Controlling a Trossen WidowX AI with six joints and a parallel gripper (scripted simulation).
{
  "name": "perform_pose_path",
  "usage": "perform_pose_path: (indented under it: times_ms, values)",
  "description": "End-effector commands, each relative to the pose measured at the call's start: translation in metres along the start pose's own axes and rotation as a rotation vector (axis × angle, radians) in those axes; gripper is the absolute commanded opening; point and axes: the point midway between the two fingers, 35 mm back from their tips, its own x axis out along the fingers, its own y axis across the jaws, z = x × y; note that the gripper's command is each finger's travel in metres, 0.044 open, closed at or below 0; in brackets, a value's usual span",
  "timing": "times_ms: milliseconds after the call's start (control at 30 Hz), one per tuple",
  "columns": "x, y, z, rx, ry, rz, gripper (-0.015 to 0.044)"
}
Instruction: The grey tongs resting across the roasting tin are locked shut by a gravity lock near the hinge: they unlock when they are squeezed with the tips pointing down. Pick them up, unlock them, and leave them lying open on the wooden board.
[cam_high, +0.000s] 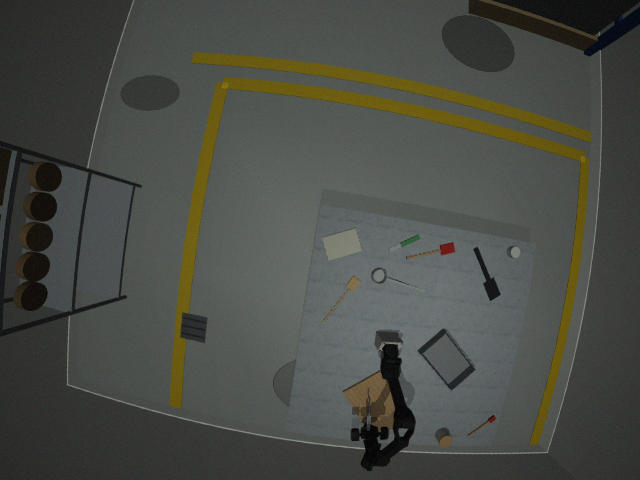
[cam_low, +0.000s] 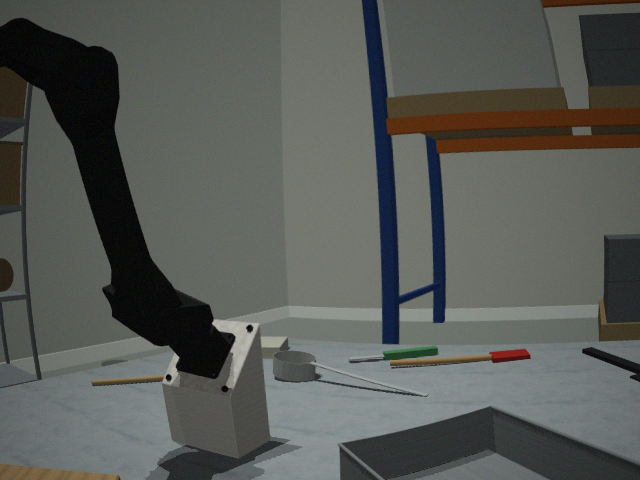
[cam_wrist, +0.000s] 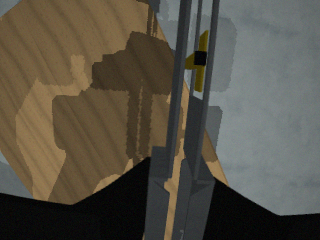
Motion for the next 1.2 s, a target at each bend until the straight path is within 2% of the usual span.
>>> perform_pose_path:
  times_ms: [0,1167]
  values:
    - [0.001,-0.001,0.000,-0.005,0.009,-0.001,-0.0150]
    - [0.055,-0.001,0.000,-0.004,0.009,0.000,-0.0150]
